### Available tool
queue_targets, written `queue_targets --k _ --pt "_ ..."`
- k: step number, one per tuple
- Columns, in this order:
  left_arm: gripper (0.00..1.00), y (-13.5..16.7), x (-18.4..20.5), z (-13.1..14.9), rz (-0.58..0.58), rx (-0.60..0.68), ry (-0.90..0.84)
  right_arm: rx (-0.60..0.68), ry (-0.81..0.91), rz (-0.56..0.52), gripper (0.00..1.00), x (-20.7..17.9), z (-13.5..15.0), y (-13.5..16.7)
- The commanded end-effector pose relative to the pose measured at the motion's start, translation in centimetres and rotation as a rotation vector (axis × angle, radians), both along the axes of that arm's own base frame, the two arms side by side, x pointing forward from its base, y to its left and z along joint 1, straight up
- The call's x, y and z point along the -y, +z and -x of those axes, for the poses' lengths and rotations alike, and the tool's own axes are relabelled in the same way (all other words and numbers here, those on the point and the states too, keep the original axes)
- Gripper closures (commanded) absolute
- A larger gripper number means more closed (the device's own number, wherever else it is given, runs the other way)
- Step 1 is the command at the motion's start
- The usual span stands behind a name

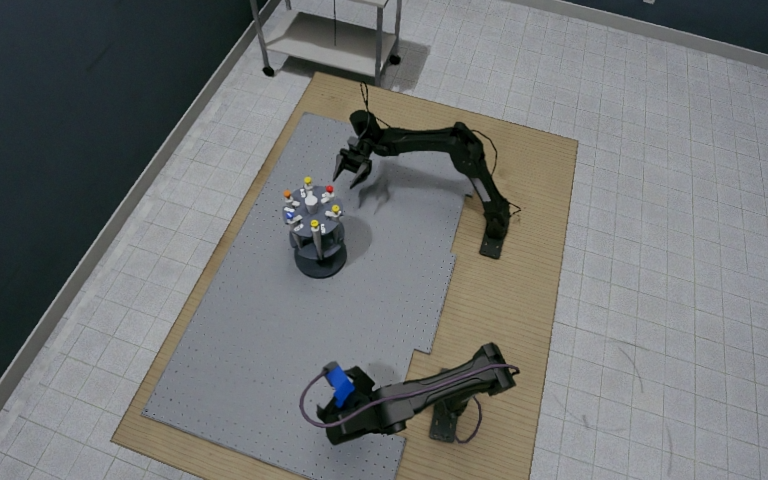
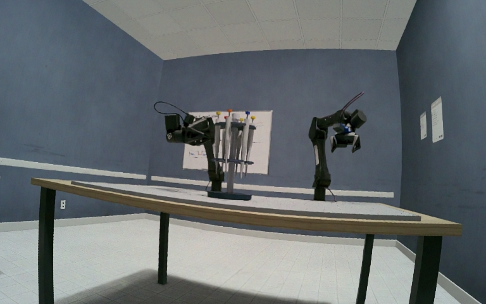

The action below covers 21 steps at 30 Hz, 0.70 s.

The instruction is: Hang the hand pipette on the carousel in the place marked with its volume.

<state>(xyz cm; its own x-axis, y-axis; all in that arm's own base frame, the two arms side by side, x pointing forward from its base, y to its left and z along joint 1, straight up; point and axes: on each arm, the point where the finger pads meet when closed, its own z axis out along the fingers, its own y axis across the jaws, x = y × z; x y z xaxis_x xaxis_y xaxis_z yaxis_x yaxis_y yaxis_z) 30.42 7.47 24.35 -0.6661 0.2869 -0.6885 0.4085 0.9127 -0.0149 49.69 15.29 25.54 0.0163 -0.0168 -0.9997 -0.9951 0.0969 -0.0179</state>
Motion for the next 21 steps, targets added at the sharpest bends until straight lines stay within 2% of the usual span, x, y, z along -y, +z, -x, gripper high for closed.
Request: queue_targets --k 1,2,11,13,14,16,17,21 --pt "0.00 0.9 -0.1 -0.4 -0.008 0.039 -0.010 -0.036 -0.047 0.059 0.00 1.7 1.1 0.2" --pt "0.00 0.9 -0.1 -0.4 -0.008 0.039 -0.010 -0.014 -0.078 0.078 0.00 2.3 2.0 1.8" --pt "0.00 0.9 -0.1 -0.4 -0.008 0.039 -0.010 -0.136 -0.348 0.231 0.00 7.5 6.0 1.5" --pt "0.00 0.9 -0.1 -0.4 -0.008 0.039 -0.010 -0.136 -0.348 0.231 0.00 7.5 6.0 1.5" --pt "0.00 0.9 -0.1 -0.4 -0.008 0.039 -0.010 -0.184 -0.362 0.247 0.00 7.7 6.0 0.1" --pt "0.00 0.9 -0.1 -0.4 -0.008 0.039 -0.010 -0.213 -0.432 0.280 0.00 9.4 6.9 0.1" --pt "0.00 0.9 -0.1 -0.4 -0.008 0.039 -0.010 -0.190 -0.468 0.298 0.00 9.8 7.8 1.4" --pt "0.00 0.9 -0.1 -0.4 -0.008 0.039 -0.010 -0.245 -0.588 0.366 0.00 12.1 9.6 1.3"
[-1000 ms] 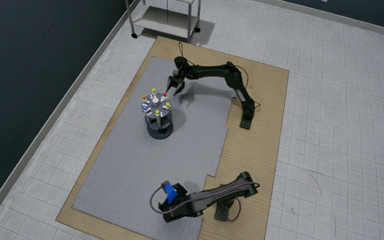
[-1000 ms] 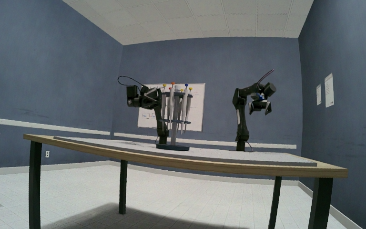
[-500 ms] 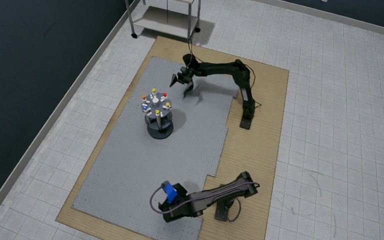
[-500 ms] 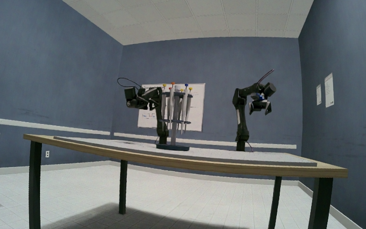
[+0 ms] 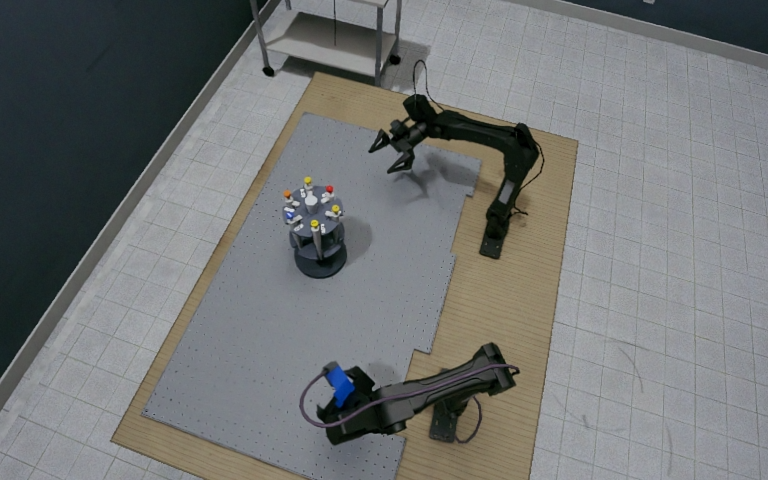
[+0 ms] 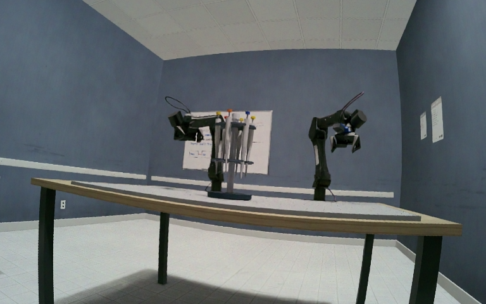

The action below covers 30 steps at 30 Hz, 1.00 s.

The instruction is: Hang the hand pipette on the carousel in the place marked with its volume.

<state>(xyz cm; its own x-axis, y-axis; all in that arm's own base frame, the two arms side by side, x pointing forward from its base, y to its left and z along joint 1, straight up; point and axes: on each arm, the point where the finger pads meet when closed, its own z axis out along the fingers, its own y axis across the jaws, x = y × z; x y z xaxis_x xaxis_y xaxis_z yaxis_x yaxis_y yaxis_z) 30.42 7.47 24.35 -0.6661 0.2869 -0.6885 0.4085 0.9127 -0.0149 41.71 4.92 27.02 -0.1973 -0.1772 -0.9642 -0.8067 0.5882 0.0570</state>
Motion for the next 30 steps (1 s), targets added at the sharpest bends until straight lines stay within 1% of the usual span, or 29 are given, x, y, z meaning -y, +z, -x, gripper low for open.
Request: queue_targets --k 1,4,6,7,9,10,11,12,18,20,21,24,30 --pt "0.00 0.9 -0.1 -0.4 -0.008 0.039 -0.010 -0.131 -0.094 0.151 0.00 2.3 2.1 -0.2" --pt "0.00 0.9 -0.1 -0.4 -0.008 0.039 -0.010 -0.174 -0.185 0.197 0.00 4.1 3.5 -0.3" --pt "0.00 0.9 -0.1 -0.4 -0.008 0.039 -0.010 -0.220 -0.243 0.223 0.00 5.3 4.1 -0.9" --pt "0.00 0.9 -0.1 -0.4 -0.008 0.039 -0.010 -0.225 -0.275 0.240 0.00 5.8 4.7 -0.6" --pt "0.00 0.9 -0.1 -0.4 -0.008 0.039 -0.010 -0.225 -0.275 0.240 0.00 5.8 4.7 -0.6" --pt "0.00 0.9 -0.1 -0.4 -0.008 0.039 -0.010 -0.266 -0.301 0.249 0.00 6.6 4.8 -1.5" --pt "0.00 0.9 -0.1 -0.4 -0.008 0.039 -0.010 -0.252 -0.336 0.271 0.00 7.0 5.7 -0.6" --pt "0.00 0.9 -0.1 -0.4 -0.008 0.039 -0.010 -0.260 -0.368 0.288 0.00 7.5 6.2 -0.4" --pt "0.00 0.9 -0.1 -0.4 -0.008 0.039 -0.010 -0.352 -0.559 0.369 0.00 11.0 8.9 -0.5" --pt "0.00 0.9 -0.1 -0.4 -0.008 0.039 -0.010 -0.350 -0.561 0.385 0.00 12.1 9.8 -0.6" --pt "0.00 0.9 -0.1 -0.4 -0.008 0.039 -0.010 -0.385 -0.552 0.377 0.00 13.0 9.9 -1.7" --pt "0.00 0.9 -0.1 -0.4 -0.008 0.039 -0.010 -0.378 -0.542 0.364 0.00 14.5 11.2 -1.6" --pt "0.00 0.9 -0.1 -0.4 -0.008 0.039 -0.010 -0.375 -0.543 0.371 0.00 14.3 11.4 -1.7"
